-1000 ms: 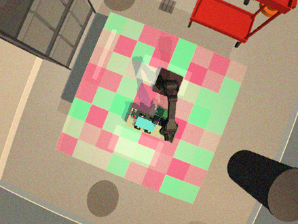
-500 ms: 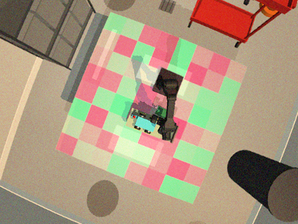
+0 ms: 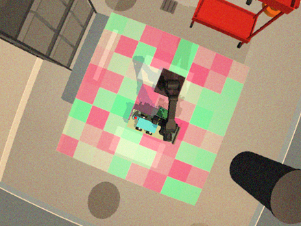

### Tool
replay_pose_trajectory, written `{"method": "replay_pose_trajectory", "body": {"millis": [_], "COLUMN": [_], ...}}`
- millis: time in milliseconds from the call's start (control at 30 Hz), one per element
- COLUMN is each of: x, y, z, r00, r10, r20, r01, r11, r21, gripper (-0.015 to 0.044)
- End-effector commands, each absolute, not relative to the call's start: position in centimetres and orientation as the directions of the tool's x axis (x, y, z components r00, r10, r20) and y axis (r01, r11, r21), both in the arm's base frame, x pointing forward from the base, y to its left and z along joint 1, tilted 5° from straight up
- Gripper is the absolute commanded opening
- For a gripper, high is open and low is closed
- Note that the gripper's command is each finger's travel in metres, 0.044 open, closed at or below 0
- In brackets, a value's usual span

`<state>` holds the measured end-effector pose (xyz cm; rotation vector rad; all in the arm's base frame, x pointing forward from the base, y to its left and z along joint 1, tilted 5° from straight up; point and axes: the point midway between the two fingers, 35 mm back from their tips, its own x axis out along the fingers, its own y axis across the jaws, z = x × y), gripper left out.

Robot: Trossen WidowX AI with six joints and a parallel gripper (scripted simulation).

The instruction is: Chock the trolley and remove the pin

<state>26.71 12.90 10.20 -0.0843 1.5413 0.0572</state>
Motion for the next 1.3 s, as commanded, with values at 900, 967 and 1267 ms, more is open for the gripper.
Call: {"method": "replay_pose_trajectory", "body": {"millis": [900,967,1267], "x": [26.5,26.5,27.4], "y": [13.1,13.1,13.1], "z": [16.1,15.4,16.0], "r00": [0.034,0.03,0.071], "r10": [-0.022,-0.018,-0.01], "r20": [-0.999,-0.999,-0.997], "r01": [-0.088,-0.09,-0.264], "r11": [0.996,0.996,0.964], "r21": [-0.025,-0.021,-0.028], "gripper": [0.019,0.0216,0.019]}}
